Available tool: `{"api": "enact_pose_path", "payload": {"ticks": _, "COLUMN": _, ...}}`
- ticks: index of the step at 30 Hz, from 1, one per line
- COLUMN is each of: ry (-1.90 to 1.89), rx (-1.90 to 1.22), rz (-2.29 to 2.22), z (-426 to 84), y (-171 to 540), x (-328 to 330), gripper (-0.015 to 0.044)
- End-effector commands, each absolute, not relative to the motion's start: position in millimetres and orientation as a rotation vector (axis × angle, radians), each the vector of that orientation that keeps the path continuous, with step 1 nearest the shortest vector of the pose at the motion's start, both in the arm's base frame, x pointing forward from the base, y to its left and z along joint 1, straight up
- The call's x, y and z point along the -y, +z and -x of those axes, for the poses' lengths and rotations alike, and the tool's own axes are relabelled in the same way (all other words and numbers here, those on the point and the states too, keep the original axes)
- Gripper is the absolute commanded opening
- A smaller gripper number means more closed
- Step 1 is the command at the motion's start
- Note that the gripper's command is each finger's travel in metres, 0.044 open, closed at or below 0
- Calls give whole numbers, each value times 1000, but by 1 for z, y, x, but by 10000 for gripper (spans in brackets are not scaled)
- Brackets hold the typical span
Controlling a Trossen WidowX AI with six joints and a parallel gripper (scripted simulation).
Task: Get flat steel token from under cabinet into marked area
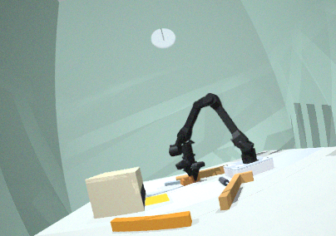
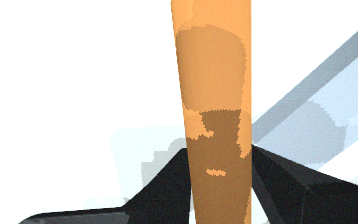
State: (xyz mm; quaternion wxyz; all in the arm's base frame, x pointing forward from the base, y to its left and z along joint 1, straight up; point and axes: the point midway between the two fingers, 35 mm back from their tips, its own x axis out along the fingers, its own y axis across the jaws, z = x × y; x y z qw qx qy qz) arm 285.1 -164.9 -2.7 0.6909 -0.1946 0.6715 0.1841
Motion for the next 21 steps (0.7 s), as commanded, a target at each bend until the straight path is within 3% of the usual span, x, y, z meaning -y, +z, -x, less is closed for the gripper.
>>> {"api": "enact_pose_path", "payload": {"ticks": 1, "ry": 405, "rx": -1503, "rz": 432, "z": -291, "y": -2, "x": 162, "gripper": 0}}
{"api": "enact_pose_path", "payload": {"ticks": 21, "ry": 399, "rx": -1503, "rz": 423, "z": -322, "y": -1, "x": 144, "gripper": 0}}
